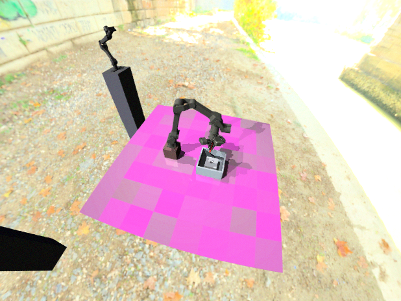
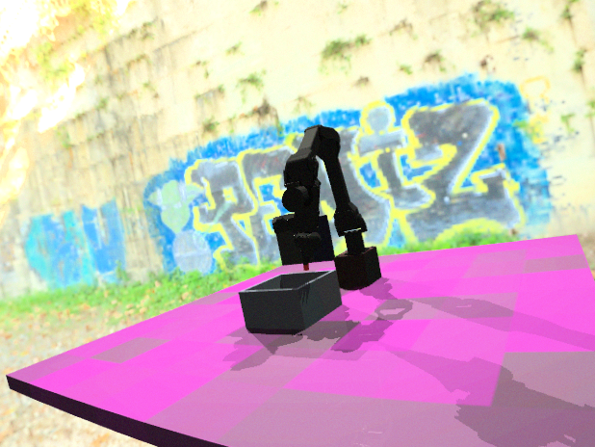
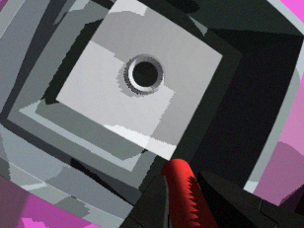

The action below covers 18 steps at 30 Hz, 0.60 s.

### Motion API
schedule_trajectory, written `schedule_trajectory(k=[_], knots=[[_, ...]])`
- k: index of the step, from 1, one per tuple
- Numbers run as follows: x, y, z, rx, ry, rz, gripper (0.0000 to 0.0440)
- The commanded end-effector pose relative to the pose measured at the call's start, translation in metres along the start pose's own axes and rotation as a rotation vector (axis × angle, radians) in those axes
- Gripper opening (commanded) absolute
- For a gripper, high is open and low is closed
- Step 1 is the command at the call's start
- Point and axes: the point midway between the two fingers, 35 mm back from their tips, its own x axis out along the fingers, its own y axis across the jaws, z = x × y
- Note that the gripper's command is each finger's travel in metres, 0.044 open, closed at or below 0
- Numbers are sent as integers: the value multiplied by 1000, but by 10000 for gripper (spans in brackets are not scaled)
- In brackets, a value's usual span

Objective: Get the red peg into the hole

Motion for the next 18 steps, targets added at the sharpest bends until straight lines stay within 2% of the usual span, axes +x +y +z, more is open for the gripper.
schedule_trajectory(k=[1, 14, 16, 18], knots=[[7, 0, 14, 5, 3, 2, 0], [48, 5, 46, -49, 60, 39, 0], [55, 6, 46, -67, 75, 42, 14], [63, 6, 45, -83, 93, 43, 55]])
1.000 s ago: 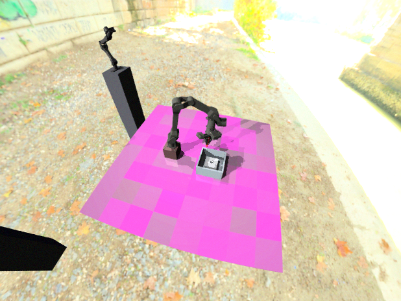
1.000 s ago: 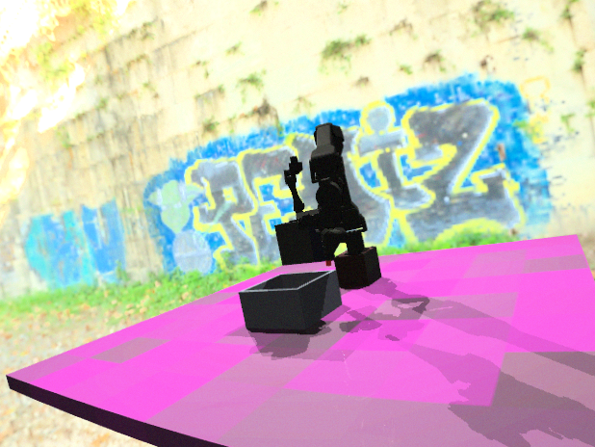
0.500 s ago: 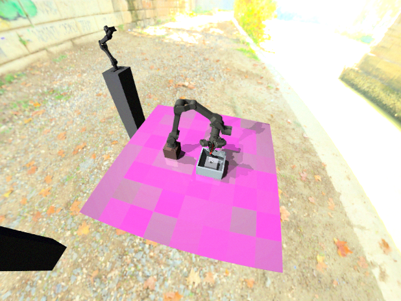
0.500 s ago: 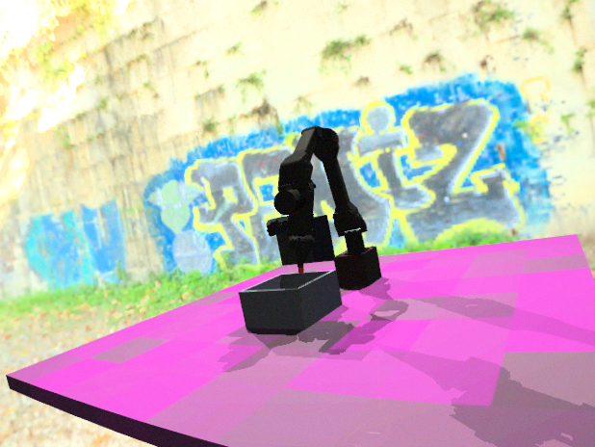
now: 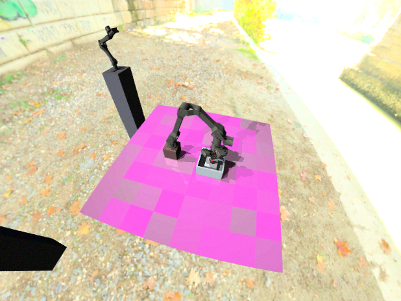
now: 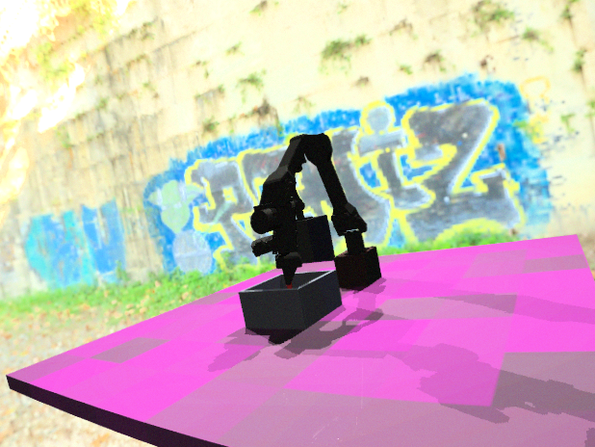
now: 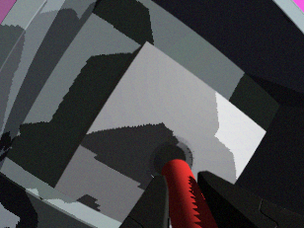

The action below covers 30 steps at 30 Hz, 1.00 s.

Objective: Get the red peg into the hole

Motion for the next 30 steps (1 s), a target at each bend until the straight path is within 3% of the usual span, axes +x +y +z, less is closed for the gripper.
schedule_trajectory(k=[1, 4, 12, 23, 30], knots=[[12, 0, -1, -24, 29, 2, 79], [20, 1, 1, -29, 52, 5, 145], [16, 10, 19, -83, 59, 41, 161], [7, 36, 43, -61, 121, 104, 438], [-7, 66, 61, -64, 108, 216, 440]])
